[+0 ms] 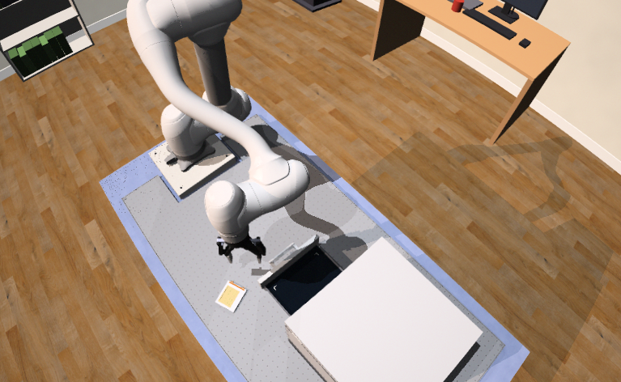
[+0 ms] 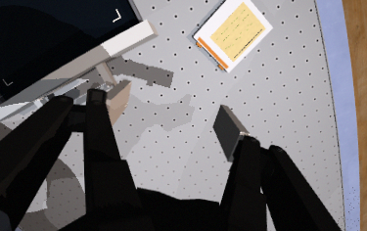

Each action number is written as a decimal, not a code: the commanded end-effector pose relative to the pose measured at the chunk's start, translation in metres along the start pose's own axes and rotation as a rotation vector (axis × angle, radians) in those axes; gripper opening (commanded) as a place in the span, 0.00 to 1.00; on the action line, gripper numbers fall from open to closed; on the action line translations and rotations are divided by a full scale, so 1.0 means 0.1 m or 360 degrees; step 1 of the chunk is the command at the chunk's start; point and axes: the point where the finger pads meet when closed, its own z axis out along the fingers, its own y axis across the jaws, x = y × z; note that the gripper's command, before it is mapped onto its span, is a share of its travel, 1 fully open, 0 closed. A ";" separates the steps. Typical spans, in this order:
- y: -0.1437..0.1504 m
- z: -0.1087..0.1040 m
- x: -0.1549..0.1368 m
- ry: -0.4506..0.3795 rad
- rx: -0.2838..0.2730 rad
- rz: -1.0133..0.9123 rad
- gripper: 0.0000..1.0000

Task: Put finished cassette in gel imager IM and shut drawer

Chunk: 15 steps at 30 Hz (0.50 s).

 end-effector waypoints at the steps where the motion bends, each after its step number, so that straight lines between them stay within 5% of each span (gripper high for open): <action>1: 0.06 0.05 0.12 0.0000 -0.0001 0.0110 0.68; 15: 0.36 0.28 0.59 0.0001 -0.0001 0.0487 0.68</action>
